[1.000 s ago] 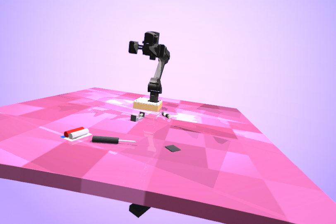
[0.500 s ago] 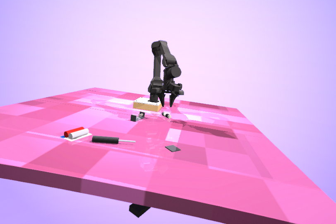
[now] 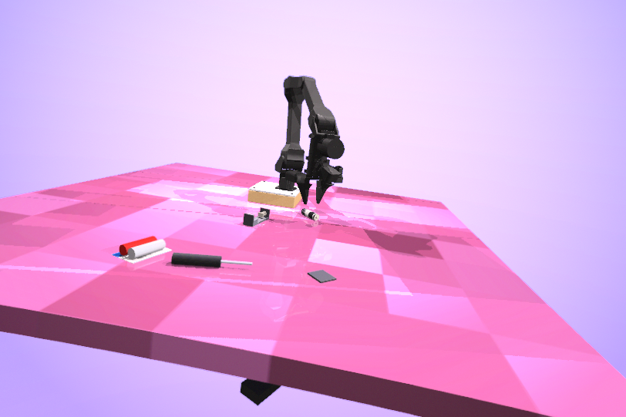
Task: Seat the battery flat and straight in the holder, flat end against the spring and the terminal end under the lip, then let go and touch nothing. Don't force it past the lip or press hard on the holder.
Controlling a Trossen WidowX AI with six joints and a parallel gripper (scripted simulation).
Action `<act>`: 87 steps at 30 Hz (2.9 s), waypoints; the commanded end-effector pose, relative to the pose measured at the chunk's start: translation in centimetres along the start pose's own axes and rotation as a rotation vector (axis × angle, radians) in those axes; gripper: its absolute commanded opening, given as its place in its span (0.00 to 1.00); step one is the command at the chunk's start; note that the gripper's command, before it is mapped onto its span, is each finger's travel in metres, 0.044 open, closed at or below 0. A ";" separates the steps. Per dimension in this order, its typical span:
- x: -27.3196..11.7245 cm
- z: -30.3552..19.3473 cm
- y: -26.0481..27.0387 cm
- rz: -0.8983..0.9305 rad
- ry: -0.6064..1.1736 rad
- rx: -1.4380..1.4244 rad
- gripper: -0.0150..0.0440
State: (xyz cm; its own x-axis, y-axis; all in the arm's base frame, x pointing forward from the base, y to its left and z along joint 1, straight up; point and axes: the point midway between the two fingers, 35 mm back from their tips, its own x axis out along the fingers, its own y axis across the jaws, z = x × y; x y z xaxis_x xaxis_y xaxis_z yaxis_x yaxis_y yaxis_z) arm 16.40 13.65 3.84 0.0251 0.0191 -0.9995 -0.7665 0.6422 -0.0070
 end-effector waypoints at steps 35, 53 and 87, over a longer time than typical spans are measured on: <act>4.1 -0.3 0.1 0.005 0.007 -0.005 0.38; -1.1 0.2 -1.0 0.007 0.005 0.073 0.36; -2.7 -0.3 -19.2 -0.035 -0.050 0.980 0.36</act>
State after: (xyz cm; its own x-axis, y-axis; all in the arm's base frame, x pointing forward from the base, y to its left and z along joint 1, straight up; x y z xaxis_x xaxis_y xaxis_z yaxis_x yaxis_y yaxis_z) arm 30.94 1.04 7.17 0.0688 0.0119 -0.9976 0.1037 0.9944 0.0190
